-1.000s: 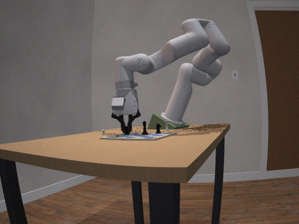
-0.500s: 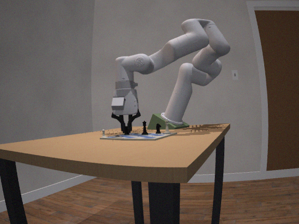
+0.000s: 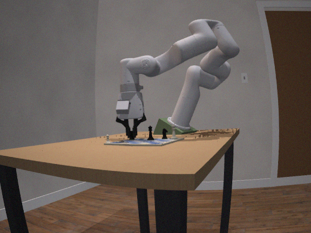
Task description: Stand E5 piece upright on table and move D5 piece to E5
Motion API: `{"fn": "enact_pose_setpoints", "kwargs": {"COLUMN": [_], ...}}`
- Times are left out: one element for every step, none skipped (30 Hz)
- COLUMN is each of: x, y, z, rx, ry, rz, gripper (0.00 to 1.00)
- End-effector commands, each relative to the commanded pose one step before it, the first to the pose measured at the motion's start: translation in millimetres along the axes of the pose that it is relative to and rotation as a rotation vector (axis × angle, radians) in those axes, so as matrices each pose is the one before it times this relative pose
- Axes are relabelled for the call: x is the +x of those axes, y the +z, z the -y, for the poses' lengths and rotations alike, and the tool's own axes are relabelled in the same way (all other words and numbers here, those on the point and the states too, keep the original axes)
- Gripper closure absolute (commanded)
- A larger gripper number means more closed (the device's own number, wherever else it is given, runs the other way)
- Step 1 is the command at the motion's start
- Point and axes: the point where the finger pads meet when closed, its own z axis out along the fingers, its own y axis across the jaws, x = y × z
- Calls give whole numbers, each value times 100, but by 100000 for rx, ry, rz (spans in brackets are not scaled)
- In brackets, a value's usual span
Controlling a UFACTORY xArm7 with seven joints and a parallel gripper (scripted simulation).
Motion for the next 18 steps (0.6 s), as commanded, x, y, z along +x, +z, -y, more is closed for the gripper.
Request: {"fn": "enact_pose_setpoints", "kwargs": {"x": [78,1,0,-1,0,0,1,-1,1,-1,1,0,-1,0,1,0,0,-1], "y": [-1533,-584,-657,-713,0,0,-750,-767,-764,-742,-703,-645,-572,-487,-393,-294,-198,-112], "z": [-126,0,0,0,0,0,0,0,0,0,0,0,0,0,0,0,0,0], "rx": [-323,0,0,0,0,0,0,0,0,0,0,0,0,0,0,0,0,0], "ry": [83,-1,0,2,0,0,-2,2,-1,1,-1,1,1,0,-1,0,0,1], "rz": [-377,0,0,0,0,0,0,0,0,0,-1,0,0,0,0,0,0,0], "gripper": [100,100,100,100,100,100,100,100,100,100,100,100,100,100,100,100,100,100]}}
